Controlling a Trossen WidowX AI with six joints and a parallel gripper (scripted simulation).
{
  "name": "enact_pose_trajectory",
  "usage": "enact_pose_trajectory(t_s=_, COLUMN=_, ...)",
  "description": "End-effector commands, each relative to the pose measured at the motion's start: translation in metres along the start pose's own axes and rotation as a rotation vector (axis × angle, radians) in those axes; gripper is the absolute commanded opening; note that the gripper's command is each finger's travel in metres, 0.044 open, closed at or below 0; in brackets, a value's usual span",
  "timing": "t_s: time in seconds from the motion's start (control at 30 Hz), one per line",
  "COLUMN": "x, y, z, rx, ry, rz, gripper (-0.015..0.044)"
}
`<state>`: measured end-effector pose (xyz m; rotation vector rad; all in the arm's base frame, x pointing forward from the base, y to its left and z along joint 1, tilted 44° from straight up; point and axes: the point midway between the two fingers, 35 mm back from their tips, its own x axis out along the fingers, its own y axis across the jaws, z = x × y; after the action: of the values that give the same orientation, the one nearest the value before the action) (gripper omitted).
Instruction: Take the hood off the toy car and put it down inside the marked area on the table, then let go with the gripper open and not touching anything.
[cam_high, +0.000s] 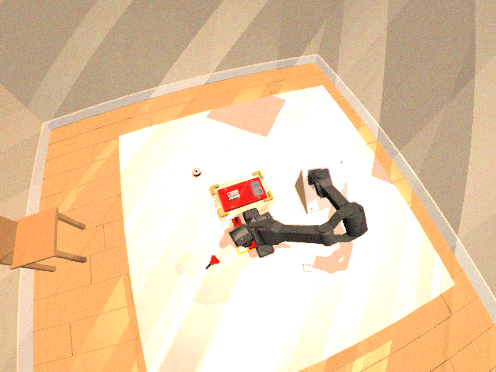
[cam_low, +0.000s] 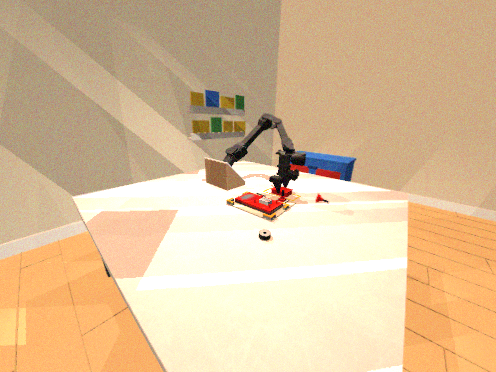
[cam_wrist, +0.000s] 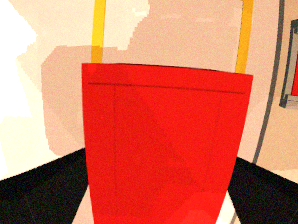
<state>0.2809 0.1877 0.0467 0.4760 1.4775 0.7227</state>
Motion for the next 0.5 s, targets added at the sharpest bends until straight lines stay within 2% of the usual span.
enact_pose_trajectory(t_s=0.0, x=0.000, y=0.000, z=0.000, rx=-0.001, ry=0.000, rz=0.000, gripper=0.0263)
enact_pose_trajectory(t_s=0.23, x=-0.002, y=0.000, z=0.000, rx=-0.001, ry=0.000, rz=0.000, gripper=0.0440)
enact_pose_trajectory(t_s=0.47, x=-0.063, y=-0.001, z=0.001, rx=0.000, ry=0.000, rz=-0.005, gripper=0.0440)
